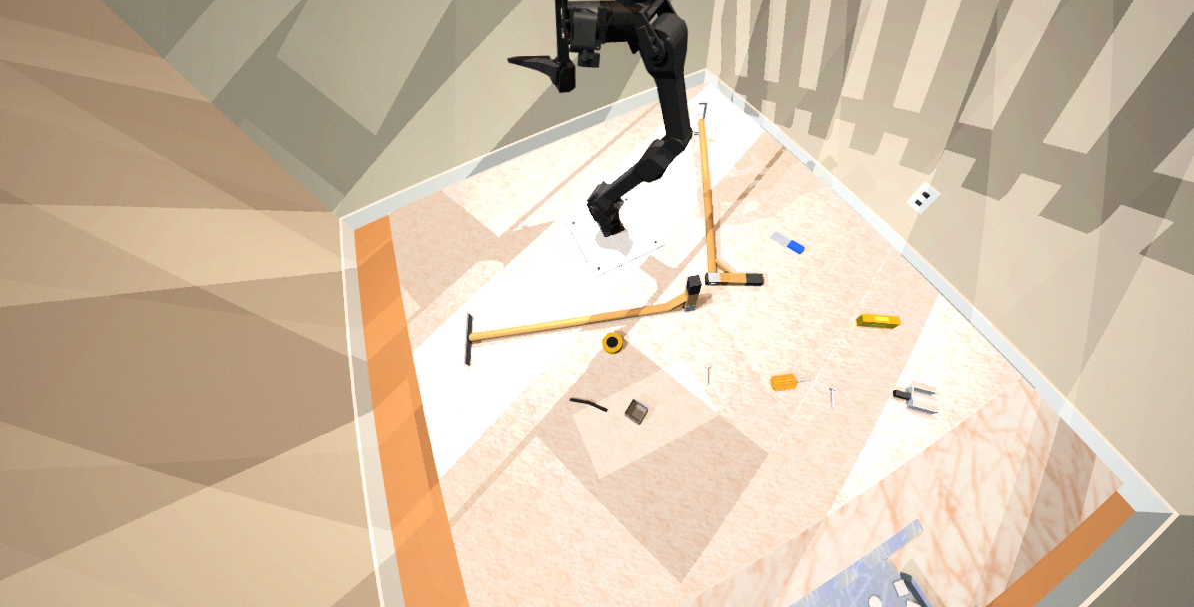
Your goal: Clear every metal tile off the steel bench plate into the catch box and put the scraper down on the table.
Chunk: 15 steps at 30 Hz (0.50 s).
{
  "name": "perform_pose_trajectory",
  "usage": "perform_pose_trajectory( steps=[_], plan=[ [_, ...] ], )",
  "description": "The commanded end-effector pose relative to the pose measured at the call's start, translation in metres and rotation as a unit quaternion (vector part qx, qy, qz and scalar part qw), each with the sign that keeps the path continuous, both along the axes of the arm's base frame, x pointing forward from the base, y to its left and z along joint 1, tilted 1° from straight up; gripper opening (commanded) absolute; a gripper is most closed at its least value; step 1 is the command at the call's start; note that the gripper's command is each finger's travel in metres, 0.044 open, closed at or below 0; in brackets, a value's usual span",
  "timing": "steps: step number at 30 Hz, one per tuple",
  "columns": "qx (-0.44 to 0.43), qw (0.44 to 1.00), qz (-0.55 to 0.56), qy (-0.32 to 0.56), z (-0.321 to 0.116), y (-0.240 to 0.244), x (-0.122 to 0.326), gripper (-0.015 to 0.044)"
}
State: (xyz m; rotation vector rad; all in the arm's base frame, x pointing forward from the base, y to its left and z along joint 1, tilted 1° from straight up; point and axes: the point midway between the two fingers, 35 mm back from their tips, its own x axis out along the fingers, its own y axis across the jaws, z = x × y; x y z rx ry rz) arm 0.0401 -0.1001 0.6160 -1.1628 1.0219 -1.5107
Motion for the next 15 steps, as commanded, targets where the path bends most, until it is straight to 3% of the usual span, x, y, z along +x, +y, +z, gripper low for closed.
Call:
perform_pose_trajectory(
  steps=[1,15],
  plan=[
    [0.009,0.999,0.009,-0.037,-0.004,-0.006,-0.010,0.0440],
    [0.040,0.986,0.045,-0.155,-0.018,-0.021,-0.026,0.0440]
  ],
)
